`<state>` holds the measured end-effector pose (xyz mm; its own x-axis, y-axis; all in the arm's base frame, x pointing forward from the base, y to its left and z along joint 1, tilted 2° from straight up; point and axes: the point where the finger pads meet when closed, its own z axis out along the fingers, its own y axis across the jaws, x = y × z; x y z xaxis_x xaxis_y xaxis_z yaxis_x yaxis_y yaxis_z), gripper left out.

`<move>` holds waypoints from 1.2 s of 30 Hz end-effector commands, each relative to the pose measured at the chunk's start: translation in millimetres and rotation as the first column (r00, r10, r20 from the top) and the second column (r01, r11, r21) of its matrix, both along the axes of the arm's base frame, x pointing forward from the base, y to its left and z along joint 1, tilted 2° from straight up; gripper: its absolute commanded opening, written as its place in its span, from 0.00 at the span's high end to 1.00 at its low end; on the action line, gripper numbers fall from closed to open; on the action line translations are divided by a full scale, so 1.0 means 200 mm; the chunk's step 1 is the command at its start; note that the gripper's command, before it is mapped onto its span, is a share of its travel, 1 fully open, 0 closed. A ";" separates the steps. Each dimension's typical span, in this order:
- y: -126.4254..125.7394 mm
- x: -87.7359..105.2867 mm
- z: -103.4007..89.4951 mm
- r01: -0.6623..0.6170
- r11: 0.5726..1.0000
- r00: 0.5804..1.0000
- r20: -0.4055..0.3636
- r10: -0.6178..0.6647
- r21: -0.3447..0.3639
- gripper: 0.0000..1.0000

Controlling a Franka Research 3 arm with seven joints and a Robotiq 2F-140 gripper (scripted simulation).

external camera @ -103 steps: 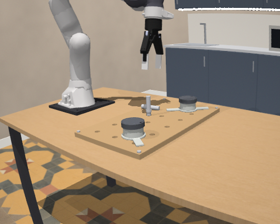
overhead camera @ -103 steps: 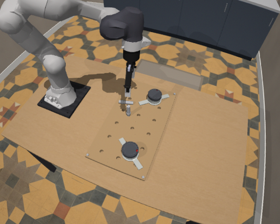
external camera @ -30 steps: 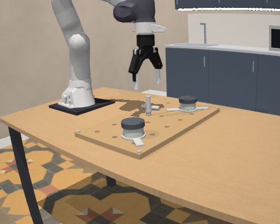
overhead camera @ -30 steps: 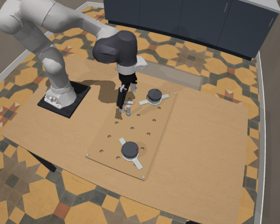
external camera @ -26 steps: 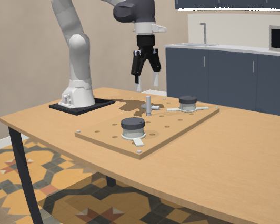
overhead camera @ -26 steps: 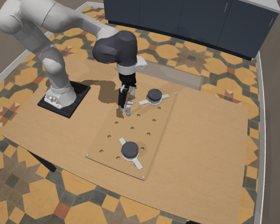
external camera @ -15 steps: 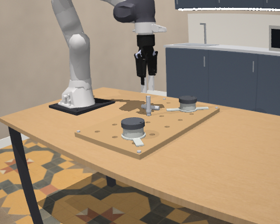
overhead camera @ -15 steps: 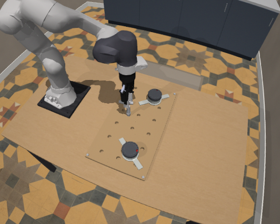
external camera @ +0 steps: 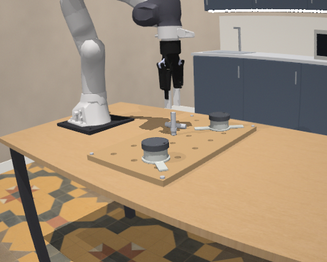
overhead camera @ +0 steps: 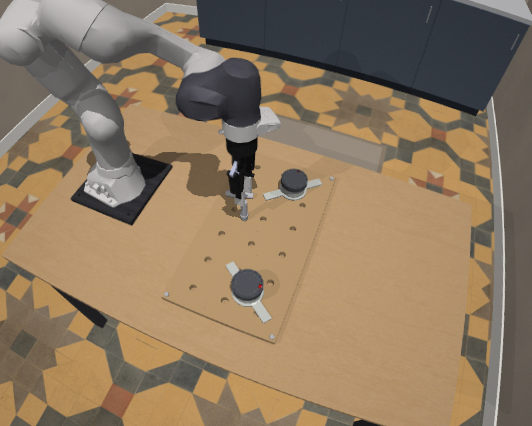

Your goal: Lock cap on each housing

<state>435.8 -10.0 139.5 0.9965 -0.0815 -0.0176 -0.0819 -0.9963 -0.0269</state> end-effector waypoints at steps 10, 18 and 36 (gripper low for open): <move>0.00 0.00 0.00 -0.004 1.000 1.000 0.001 0.004 0.001 0.64; 0.00 0.00 -0.01 -0.004 1.000 1.000 0.001 0.004 0.001 0.64; 0.01 0.00 -0.09 -0.004 1.000 1.000 0.001 0.004 0.001 0.64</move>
<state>433.9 -10.6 125.3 0.9963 -0.0832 -0.0221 -0.0837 -0.9962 -0.0234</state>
